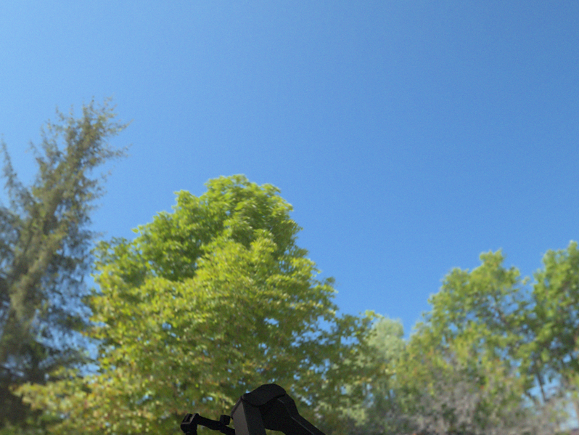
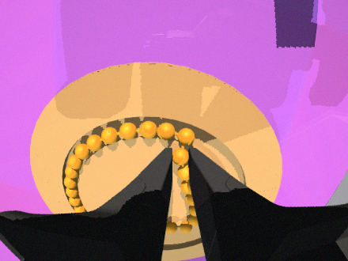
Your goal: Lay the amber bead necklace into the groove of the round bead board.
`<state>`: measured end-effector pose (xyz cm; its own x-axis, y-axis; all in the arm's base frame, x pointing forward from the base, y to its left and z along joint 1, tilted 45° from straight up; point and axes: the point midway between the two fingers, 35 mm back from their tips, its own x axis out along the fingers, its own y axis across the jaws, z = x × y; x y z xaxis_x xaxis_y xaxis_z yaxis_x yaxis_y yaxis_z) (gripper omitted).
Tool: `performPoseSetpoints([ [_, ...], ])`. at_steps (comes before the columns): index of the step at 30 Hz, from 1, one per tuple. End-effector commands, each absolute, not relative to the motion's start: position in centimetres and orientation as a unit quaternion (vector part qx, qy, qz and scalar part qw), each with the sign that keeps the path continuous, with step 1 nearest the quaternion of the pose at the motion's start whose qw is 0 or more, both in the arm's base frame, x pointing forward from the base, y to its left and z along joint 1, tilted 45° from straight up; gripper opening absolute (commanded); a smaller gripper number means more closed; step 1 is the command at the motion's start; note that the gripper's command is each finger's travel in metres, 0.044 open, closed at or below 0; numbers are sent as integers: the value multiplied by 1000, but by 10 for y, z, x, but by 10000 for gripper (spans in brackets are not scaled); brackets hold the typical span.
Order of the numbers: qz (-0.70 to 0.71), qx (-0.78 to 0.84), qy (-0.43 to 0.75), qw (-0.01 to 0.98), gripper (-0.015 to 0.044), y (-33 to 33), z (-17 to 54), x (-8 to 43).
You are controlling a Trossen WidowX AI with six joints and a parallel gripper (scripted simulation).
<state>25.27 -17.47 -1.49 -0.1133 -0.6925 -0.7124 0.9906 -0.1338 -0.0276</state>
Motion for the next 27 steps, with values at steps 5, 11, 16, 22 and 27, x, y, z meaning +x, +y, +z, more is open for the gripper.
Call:
performPoseSetpoints([
  [5, -698, 282, 264, 602, 0, -173, -14, 252],
  [11, -699, 280, 266, 602, 0, -171, -10, 248],
  [16, -699, 280, 266, 602, 0, -172, -6, 239],
  [22, -699, 280, 266, 602, 0, -175, -9, 238],
  [27, -699, 280, 266, 602, 0, -178, -12, 238],
])
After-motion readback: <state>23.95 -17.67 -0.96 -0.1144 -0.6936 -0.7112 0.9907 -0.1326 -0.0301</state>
